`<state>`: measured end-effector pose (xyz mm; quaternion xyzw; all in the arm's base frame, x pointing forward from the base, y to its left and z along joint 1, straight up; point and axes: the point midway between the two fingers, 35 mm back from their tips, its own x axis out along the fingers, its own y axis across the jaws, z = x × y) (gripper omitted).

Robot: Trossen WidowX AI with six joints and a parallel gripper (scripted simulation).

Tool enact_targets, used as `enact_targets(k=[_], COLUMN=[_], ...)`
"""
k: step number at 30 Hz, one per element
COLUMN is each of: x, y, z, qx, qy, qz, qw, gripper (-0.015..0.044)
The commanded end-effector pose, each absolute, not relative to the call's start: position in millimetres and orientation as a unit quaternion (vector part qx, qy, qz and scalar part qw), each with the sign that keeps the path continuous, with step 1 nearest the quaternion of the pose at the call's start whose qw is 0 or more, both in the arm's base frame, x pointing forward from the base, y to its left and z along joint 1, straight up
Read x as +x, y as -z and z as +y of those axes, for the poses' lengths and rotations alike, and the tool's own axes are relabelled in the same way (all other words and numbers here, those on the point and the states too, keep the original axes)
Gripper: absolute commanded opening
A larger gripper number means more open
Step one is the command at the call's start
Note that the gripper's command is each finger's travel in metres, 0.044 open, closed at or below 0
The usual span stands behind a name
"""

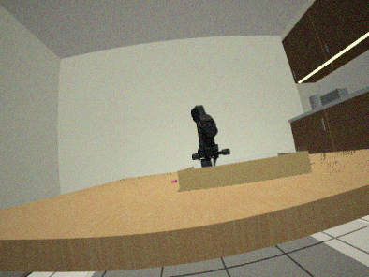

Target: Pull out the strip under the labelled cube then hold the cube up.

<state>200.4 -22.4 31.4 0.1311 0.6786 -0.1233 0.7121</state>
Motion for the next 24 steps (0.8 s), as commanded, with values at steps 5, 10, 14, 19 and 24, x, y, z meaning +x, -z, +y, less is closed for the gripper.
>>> enact_targets(k=[5,10,14,19,24], x=[181.8,181.6,181.6,181.6,181.6], y=[-26.3,-26.3,-26.3,-26.3,-26.3], z=[-17.1,-17.1,-17.1,-17.1,-17.1], qx=[0.131,0.131,0.131,0.131,0.131], qy=[0.125,0.125,0.125,0.125,0.125], qz=[0.69,0.69,0.69,0.69,0.69], qw=[0.701,0.701,0.701,0.701,0.701], gripper=[0.0,0.0,0.0,0.0,0.0])
